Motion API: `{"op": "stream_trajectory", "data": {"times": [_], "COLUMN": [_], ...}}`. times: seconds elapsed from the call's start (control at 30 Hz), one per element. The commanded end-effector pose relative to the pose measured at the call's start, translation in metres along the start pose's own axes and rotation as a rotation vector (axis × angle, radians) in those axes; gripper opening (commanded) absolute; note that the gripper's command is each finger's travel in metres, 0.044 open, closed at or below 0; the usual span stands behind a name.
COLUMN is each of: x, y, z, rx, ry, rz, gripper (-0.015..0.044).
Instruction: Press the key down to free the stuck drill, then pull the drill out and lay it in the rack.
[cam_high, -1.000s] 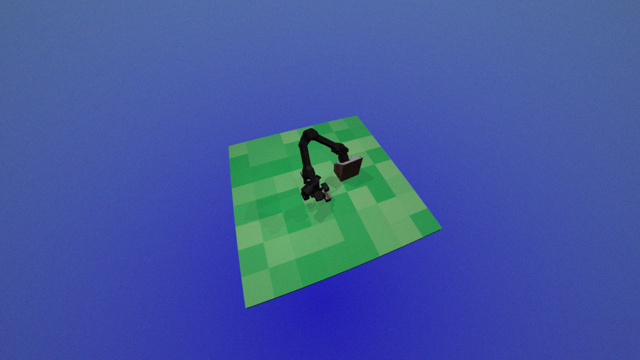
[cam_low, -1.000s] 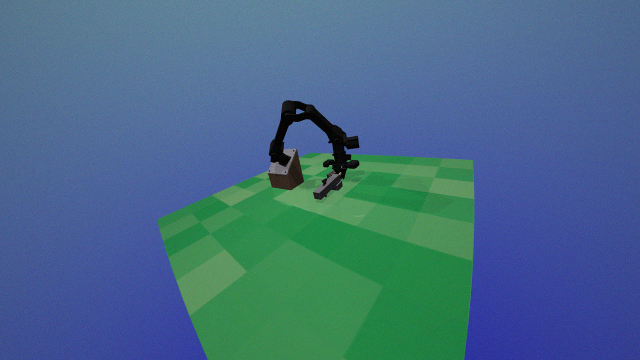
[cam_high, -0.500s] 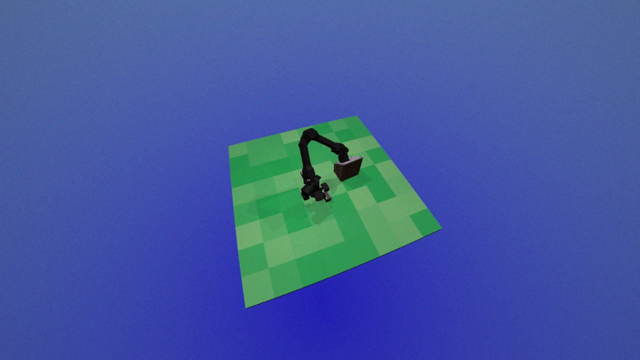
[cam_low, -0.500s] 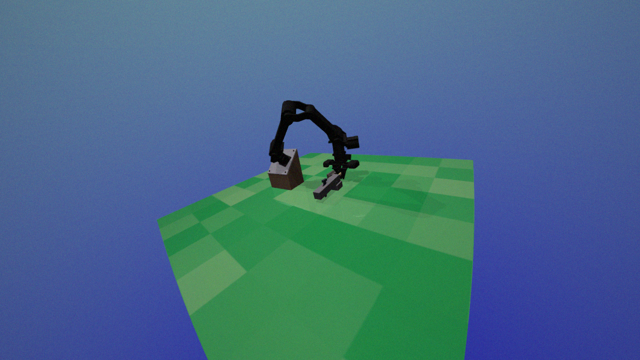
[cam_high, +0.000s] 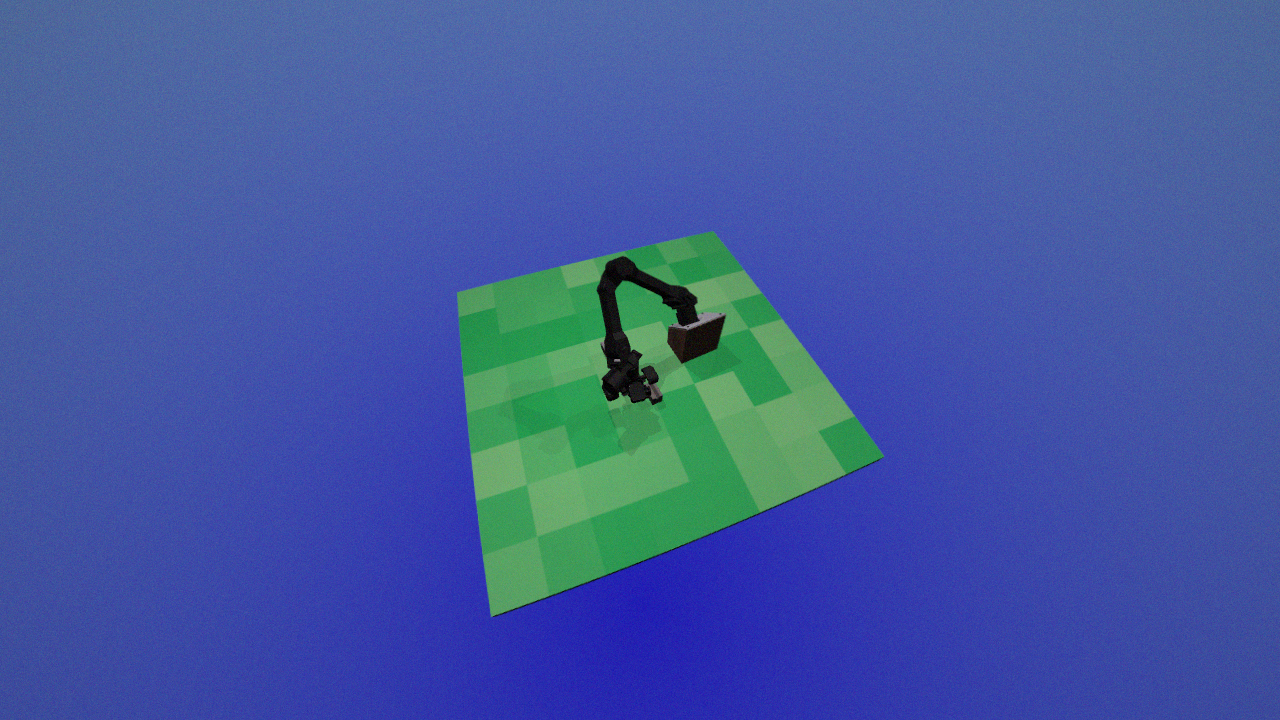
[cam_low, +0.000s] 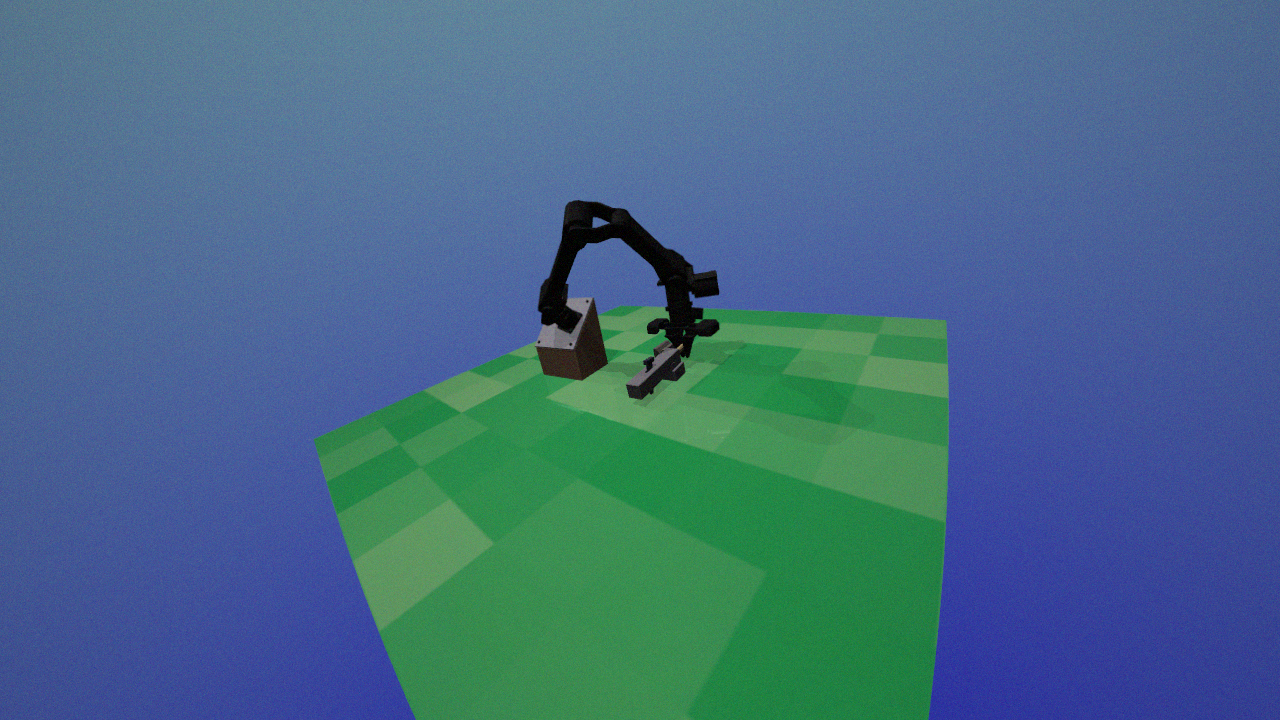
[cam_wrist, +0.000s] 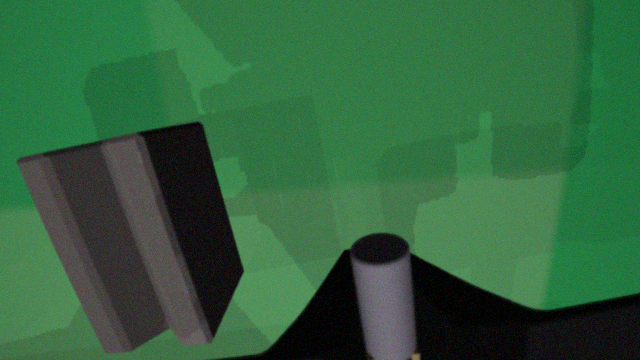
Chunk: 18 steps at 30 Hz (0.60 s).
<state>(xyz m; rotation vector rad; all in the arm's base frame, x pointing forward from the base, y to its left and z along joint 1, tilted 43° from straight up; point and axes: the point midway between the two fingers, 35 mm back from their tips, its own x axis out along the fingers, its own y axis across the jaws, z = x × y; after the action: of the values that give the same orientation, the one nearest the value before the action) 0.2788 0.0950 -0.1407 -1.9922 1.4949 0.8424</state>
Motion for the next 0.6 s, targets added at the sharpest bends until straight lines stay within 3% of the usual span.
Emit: {"op": "stream_trajectory", "data": {"times": [0.0, 0.57], "x": [0.000, -0.001], "y": [0.002, 0.003], "z": [0.005, 0.027], "rx": [-0.002, -0.002], "ry": [0.000, -0.001], "rz": [0.002, 0.002], "gripper": [0.0000, 0.0000]}}
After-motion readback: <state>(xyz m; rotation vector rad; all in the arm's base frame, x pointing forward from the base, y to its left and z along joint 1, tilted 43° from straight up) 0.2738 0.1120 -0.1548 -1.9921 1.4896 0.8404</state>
